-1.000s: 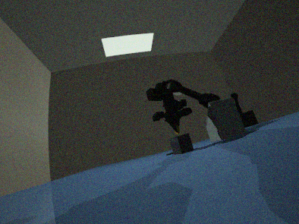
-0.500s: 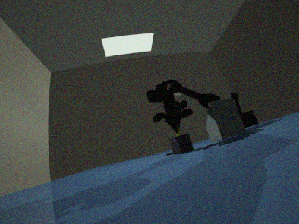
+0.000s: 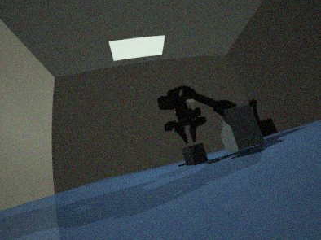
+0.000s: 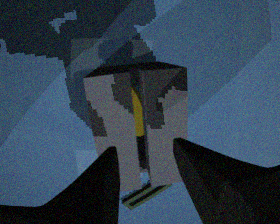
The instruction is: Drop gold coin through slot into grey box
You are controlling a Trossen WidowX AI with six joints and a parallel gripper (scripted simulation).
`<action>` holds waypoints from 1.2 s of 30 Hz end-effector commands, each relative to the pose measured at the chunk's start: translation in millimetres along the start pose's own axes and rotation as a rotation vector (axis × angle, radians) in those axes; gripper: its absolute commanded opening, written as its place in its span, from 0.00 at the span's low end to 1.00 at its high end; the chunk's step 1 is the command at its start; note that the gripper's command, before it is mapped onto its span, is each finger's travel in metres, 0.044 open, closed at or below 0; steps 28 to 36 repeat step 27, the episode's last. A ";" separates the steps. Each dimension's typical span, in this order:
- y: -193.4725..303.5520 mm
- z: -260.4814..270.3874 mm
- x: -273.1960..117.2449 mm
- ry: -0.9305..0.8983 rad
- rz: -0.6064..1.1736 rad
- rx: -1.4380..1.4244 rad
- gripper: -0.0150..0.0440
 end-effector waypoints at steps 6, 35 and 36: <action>-0.3 -0.4 -17.1 0.000 -0.001 0.000 0.75; 0.8 3.5 -58.5 -0.004 0.007 -0.008 1.00; 0.8 3.5 -58.5 -0.004 0.007 -0.008 1.00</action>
Point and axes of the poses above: the point midway between the two fingers, 35 mm back from their tips, its own x axis out along the fingers, its own z axis across the jaws, y = z × x, the point moved 4 cm from there along -x, back along the fingers, and after that the axes turned 10 degrees about x, right-handed, at the moved point
